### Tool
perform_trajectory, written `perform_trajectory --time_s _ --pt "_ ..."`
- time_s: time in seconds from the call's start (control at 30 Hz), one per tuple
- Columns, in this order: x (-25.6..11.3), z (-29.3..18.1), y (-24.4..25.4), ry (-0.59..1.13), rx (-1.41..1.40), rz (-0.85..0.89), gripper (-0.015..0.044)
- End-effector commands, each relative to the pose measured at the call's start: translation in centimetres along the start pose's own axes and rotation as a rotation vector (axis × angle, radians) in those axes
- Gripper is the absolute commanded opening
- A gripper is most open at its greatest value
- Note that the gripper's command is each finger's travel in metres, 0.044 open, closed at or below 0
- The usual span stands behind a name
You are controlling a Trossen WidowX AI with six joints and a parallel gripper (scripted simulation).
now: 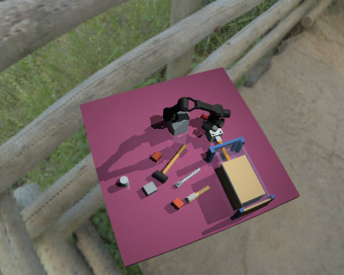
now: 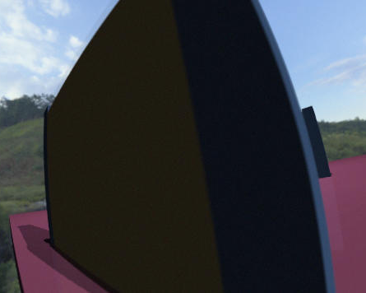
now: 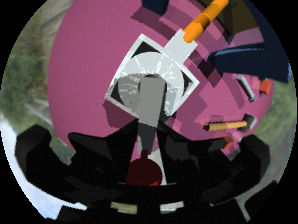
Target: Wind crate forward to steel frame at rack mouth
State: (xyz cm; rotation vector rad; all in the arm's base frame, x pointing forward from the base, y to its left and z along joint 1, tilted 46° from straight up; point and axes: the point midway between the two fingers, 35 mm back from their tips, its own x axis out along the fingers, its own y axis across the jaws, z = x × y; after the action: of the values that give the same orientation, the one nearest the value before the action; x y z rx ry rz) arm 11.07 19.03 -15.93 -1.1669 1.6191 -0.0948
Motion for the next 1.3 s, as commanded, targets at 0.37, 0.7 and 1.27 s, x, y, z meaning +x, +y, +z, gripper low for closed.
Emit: perform_trajectory --time_s 0.37,0.7,1.27 --pt "0.41 0.04 -0.08 0.005 -0.018 -0.003 0.0000" --pt "0.42 0.06 0.13 0.004 0.025 0.001 0.0000" --pt "0.04 0.02 0.08 0.000 0.026 0.003 0.0236"
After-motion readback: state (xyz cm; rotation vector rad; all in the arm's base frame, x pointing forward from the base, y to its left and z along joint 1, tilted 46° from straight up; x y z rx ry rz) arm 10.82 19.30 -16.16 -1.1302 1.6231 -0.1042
